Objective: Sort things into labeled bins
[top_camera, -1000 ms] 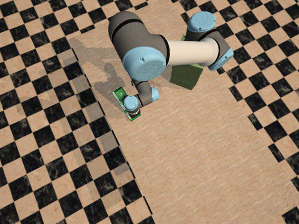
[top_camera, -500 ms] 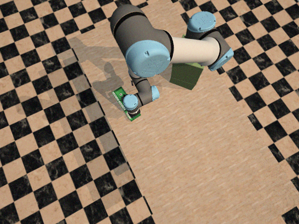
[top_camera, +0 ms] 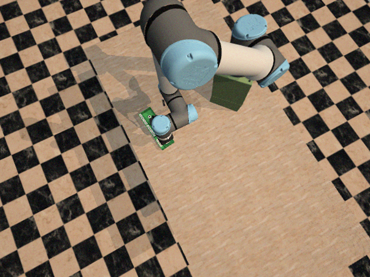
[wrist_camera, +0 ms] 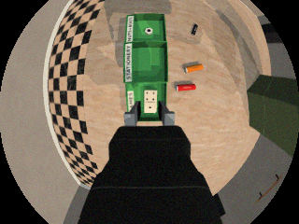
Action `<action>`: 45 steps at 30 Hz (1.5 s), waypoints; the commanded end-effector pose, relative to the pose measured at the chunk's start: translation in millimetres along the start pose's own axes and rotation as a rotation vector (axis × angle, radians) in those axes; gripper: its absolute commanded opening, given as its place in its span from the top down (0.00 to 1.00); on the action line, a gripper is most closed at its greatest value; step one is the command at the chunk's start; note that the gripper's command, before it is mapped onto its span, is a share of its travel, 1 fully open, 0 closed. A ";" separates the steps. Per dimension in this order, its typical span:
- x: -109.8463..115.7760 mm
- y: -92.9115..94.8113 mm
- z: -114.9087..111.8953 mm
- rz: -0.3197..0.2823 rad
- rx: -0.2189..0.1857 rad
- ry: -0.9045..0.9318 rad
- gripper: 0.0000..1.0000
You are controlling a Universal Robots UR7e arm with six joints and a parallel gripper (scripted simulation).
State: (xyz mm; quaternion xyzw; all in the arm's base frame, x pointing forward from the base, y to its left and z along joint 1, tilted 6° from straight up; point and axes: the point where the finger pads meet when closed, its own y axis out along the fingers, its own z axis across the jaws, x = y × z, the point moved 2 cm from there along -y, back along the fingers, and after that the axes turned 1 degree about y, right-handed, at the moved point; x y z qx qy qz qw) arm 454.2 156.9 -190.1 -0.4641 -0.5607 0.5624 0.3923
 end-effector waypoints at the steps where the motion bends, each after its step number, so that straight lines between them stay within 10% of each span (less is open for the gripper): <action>1: 0.4 0.2 0.7 0.000 0.001 0.000 0.35; 2: 1.1 -4.4 2.1 0.000 0.003 -0.001 0.00; 38: 1.3 -132.8 0.0 0.000 0.000 -0.002 0.00; 45: 0.5 -134.7 -0.5 0.001 -0.001 0.000 0.00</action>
